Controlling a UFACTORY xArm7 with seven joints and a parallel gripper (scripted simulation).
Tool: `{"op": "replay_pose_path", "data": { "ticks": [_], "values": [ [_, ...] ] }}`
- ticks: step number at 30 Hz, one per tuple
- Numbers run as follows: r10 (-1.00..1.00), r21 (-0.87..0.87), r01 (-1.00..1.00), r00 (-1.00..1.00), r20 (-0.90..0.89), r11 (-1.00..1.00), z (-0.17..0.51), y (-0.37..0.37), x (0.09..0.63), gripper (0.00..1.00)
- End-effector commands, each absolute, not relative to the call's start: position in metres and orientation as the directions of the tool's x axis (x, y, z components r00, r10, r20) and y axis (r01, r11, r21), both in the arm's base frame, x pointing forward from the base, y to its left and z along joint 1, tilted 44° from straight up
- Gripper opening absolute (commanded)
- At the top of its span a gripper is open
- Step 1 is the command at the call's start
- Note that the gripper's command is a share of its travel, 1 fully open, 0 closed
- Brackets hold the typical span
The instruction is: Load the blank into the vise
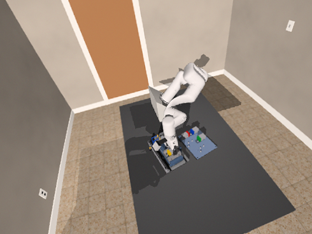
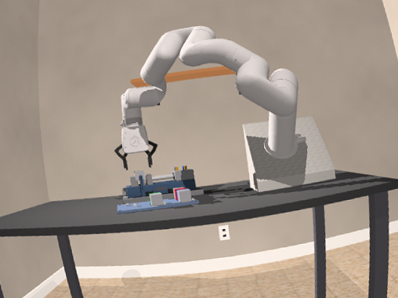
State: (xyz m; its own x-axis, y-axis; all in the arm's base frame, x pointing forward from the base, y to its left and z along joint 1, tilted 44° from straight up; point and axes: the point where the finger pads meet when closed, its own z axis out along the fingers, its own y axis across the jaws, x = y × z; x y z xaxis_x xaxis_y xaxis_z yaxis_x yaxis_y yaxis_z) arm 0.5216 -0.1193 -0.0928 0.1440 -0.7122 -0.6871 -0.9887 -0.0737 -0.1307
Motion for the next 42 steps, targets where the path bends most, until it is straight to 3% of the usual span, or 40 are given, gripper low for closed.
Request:
{"op": "replay_pose_path", "data": {
  "ticks": [1, 42],
  "values": [
    [-0.715, -0.133, -0.989, 0.144, -0.684, -0.071, -0.0915, -0.1222, 0.5224, 1.00],
    [-0.715, -0.133, -0.989, 0.144, -0.684, -0.071, -0.0860, -0.1276, 0.5221, 1.00]
  ]
}}
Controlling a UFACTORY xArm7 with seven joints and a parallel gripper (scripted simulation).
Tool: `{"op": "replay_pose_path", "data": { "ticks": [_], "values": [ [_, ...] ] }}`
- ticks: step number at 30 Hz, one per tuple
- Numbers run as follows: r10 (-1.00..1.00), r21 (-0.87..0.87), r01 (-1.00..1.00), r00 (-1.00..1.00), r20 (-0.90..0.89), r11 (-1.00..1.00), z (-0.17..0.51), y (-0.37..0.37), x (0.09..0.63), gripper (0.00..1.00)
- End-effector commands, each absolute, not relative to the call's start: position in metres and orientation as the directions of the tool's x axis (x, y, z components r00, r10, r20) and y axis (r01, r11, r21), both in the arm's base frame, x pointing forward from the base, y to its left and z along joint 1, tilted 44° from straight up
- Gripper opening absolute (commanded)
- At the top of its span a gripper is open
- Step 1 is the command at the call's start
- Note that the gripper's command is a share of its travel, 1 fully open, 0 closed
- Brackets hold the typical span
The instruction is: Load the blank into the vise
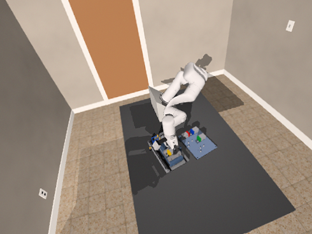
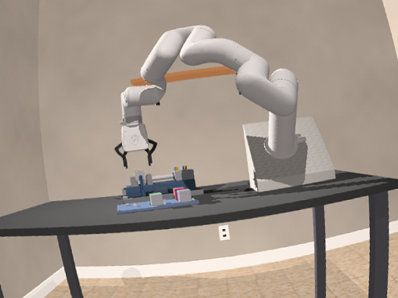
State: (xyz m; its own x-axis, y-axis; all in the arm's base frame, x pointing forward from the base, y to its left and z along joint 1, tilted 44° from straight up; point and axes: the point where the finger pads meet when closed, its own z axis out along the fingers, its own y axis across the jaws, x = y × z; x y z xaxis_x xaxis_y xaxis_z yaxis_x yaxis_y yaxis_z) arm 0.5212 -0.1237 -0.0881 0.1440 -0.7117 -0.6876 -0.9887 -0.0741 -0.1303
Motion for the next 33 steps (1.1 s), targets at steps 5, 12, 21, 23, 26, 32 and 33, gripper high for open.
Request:
{"op": "replay_pose_path", "data": {
  "ticks": [5, 12, 21, 23, 26, 32, 33],
  "values": [
    [-0.715, -0.133, -0.989, 0.144, -0.684, -0.071, -0.084, -0.129, 0.522, 1.00],
    [-0.715, -0.133, -0.989, 0.144, -0.684, -0.071, -0.084, -0.129, 0.522, 1.00],
    [-0.715, -0.133, -0.989, 0.144, -0.684, -0.071, -0.050, -0.163, 0.520, 1.00],
    [-0.715, -0.133, -0.989, 0.144, -0.684, -0.071, -0.041, -0.171, 0.519, 1.00],
    [-0.715, -0.133, -0.989, 0.144, -0.684, -0.071, -0.041, -0.171, 0.519, 1.00],
    [-0.715, -0.133, -0.989, 0.144, -0.684, -0.071, -0.036, -0.176, 0.519, 1.00],
    [-0.715, -0.133, -0.989, 0.144, -0.684, -0.071, -0.033, -0.179, 0.519, 1.00]
  ]
}}
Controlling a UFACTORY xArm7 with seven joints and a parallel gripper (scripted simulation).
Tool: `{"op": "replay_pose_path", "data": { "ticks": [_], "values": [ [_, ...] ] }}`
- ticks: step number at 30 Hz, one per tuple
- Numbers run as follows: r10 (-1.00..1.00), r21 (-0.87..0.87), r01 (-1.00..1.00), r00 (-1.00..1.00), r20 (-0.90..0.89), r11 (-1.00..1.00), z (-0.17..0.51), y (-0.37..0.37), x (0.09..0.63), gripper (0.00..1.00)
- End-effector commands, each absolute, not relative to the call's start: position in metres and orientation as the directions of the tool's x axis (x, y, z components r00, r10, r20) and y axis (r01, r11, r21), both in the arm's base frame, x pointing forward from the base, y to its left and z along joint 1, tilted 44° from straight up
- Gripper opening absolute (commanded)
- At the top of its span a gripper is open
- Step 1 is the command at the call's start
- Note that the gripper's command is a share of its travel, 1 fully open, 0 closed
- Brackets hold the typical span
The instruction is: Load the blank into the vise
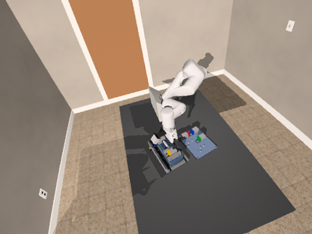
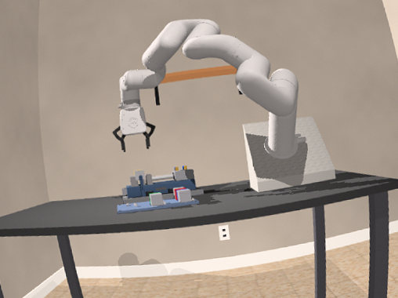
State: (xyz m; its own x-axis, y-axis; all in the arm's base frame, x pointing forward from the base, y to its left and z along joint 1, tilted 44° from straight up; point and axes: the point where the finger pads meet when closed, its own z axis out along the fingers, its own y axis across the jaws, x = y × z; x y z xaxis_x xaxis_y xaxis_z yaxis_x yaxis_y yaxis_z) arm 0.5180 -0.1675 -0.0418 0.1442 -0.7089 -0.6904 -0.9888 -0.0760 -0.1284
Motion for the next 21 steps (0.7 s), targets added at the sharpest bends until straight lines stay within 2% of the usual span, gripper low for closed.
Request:
{"op": "replay_pose_path", "data": {
  "ticks": [1, 21],
  "values": [
    [-0.715, -0.133, -0.989, 0.144, -0.684, -0.071, -0.030, -0.182, 0.519, 1.00],
    [-0.715, -0.133, -0.989, 0.144, -0.684, -0.071, -0.019, -0.193, 0.518, 1.00]
  ]
}}
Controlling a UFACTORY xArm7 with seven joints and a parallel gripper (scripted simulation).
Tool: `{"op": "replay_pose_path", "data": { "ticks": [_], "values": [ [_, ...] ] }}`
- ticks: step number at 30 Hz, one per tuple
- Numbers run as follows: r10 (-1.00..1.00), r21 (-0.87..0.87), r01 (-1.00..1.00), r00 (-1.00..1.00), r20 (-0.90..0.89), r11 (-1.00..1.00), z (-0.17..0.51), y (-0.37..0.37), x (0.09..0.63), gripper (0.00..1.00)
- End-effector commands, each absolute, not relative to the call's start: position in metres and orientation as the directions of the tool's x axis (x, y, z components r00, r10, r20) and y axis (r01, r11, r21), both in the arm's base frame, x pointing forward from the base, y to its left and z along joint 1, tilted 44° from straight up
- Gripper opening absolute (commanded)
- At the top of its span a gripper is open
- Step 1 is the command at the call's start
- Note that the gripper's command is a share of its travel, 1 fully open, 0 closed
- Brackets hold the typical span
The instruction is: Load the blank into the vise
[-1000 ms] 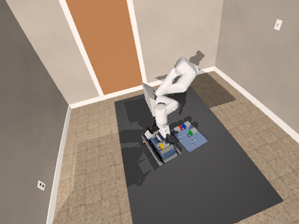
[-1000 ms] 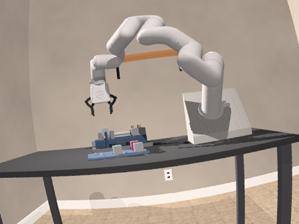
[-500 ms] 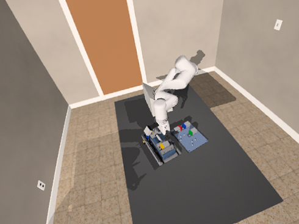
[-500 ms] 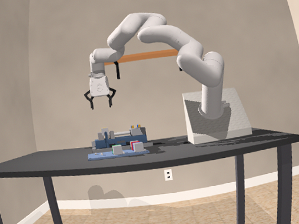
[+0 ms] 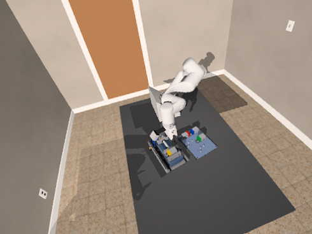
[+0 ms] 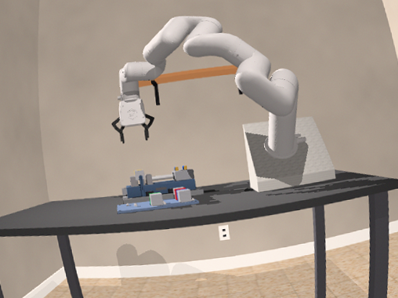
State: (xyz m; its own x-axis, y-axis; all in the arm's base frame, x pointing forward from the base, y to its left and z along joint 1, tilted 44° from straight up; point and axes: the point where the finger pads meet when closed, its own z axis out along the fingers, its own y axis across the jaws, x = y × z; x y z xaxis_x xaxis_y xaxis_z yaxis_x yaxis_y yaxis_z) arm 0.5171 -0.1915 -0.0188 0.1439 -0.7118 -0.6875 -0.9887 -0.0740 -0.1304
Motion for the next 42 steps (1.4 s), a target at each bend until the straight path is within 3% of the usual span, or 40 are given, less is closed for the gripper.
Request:
{"op": "replay_pose_path", "data": {
  "ticks": [1, 42],
  "values": [
    [-0.715, -0.133, -0.989, 0.144, -0.684, -0.071, -0.0198, -0.1920, 0.5178, 1.00],
    [-0.715, -0.133, -0.989, 0.144, -0.684, -0.072, -0.0266, -0.1853, 0.5183, 1.00]
  ]
}}
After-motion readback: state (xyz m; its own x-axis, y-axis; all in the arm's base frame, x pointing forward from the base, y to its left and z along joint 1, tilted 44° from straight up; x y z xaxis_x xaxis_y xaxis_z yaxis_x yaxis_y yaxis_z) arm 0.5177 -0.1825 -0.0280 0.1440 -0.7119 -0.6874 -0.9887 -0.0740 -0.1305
